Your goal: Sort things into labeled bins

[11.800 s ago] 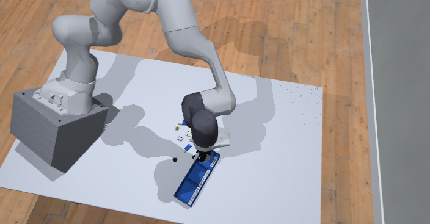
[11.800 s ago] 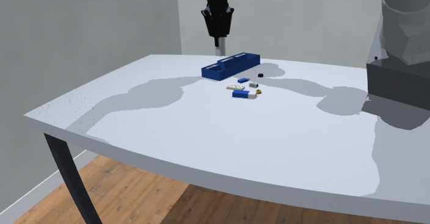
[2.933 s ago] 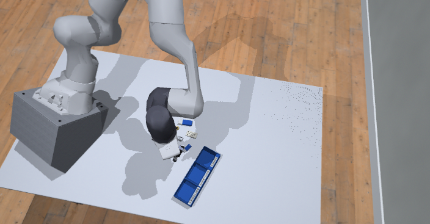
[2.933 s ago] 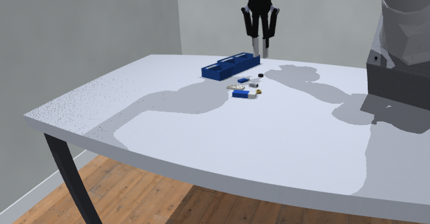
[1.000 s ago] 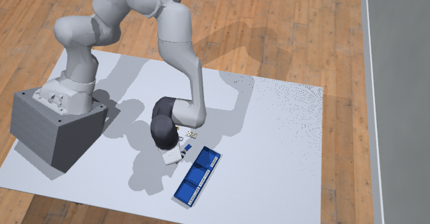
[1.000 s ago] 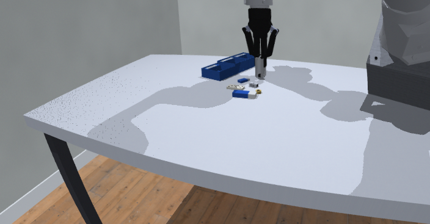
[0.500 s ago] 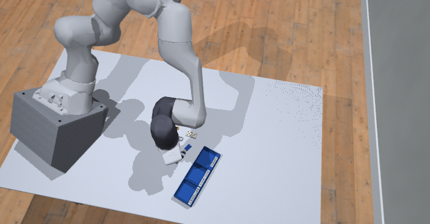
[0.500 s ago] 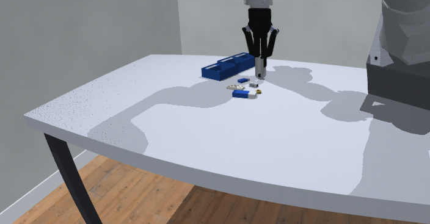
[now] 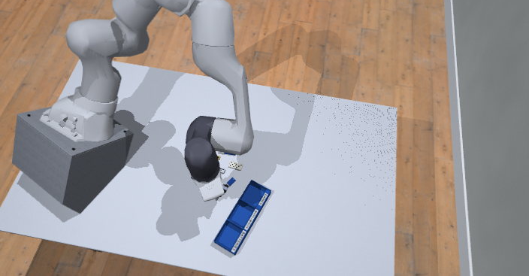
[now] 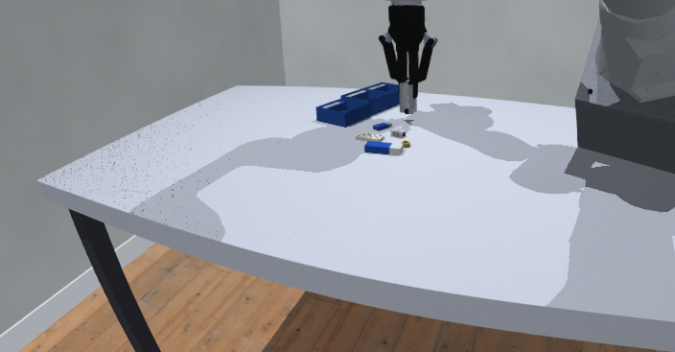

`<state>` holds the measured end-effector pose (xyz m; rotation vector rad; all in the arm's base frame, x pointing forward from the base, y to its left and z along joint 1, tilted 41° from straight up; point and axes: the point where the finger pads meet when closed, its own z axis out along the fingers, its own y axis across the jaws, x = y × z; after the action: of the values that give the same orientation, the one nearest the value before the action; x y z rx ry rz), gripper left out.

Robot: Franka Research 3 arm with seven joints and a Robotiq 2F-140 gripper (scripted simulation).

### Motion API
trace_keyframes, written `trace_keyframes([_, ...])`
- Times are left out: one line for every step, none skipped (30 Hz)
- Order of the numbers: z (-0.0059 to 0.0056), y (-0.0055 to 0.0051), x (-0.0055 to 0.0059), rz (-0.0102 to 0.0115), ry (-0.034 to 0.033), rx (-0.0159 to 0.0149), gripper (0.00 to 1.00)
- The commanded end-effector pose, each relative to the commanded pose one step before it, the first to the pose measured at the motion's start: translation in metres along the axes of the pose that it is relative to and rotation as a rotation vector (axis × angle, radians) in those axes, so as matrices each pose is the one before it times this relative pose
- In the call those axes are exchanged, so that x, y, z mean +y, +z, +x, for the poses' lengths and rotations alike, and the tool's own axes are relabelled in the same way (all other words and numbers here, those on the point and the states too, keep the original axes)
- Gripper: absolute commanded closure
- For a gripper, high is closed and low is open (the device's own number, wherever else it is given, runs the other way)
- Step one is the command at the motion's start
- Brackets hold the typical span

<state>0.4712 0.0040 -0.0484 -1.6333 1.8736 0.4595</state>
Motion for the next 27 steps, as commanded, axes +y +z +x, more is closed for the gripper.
trace_keyframes([-0.00006, -0.00911, 0.00109, -0.00335, 0.01069, -0.00428, 0.93])
trace_keyframes([0.00000, 0.00000, 0.00000, 0.00000, 0.00000, 0.00000, 0.93])
trace_keyframes([0.00000, -0.00333, 0.00000, 0.00000, 0.00000, 0.00000, 0.93])
trace_keyframes([0.00000, -0.00333, 0.00000, 0.00000, 0.00000, 0.00000, 0.93])
trace_keyframes([0.00000, -0.00333, 0.00000, 0.00000, 0.00000, 0.00000, 0.93])
trace_keyframes([0.00000, -0.00333, 0.00000, 0.00000, 0.00000, 0.00000, 0.93])
trace_keyframes([0.00000, -0.00333, 0.00000, 0.00000, 0.00000, 0.00000, 0.93])
trace_keyframes([0.00000, -0.00333, 0.00000, 0.00000, 0.00000, 0.00000, 0.93])
trace_keyframes([0.00000, -0.00333, 0.00000, 0.00000, 0.00000, 0.00000, 0.93])
trace_keyframes([0.00000, -0.00333, 0.00000, 0.00000, 0.00000, 0.00000, 0.93])
trace_keyframes([0.00000, -0.00333, 0.00000, 0.00000, 0.00000, 0.00000, 0.93])
trace_keyframes([0.00000, -0.00333, 0.00000, 0.00000, 0.00000, 0.00000, 0.93])
trace_keyframes([0.00000, 0.00000, 0.00000, 0.00000, 0.00000, 0.00000, 0.93])
trace_keyframes([0.00000, 0.00000, 0.00000, 0.00000, 0.00000, 0.00000, 0.93])
trace_keyframes([0.00000, 0.00000, 0.00000, 0.00000, 0.00000, 0.00000, 0.93])
trace_keyframes([0.00000, 0.00000, 0.00000, 0.00000, 0.00000, 0.00000, 0.93])
trace_keyframes([0.00000, 0.00000, 0.00000, 0.00000, 0.00000, 0.00000, 0.93])
trace_keyframes([0.00000, 0.00000, 0.00000, 0.00000, 0.00000, 0.00000, 0.93])
trace_keyframes([0.00000, 0.00000, 0.00000, 0.00000, 0.00000, 0.00000, 0.93])
trace_keyframes([0.00000, 0.00000, 0.00000, 0.00000, 0.00000, 0.00000, 0.93])
trace_keyframes([0.00000, 0.00000, 0.00000, 0.00000, 0.00000, 0.00000, 0.93])
trace_keyframes([0.00000, 0.00000, 0.00000, 0.00000, 0.00000, 0.00000, 0.93])
trace_keyframes([0.00000, 0.00000, 0.00000, 0.00000, 0.00000, 0.00000, 0.93])
trace_keyframes([0.00000, 0.00000, 0.00000, 0.00000, 0.00000, 0.00000, 0.93])
trace_keyframes([0.00000, 0.00000, 0.00000, 0.00000, 0.00000, 0.00000, 0.93])
trace_keyframes([0.00000, 0.00000, 0.00000, 0.00000, 0.00000, 0.00000, 0.93])
trace_keyframes([0.00000, 0.00000, 0.00000, 0.00000, 0.00000, 0.00000, 0.93])
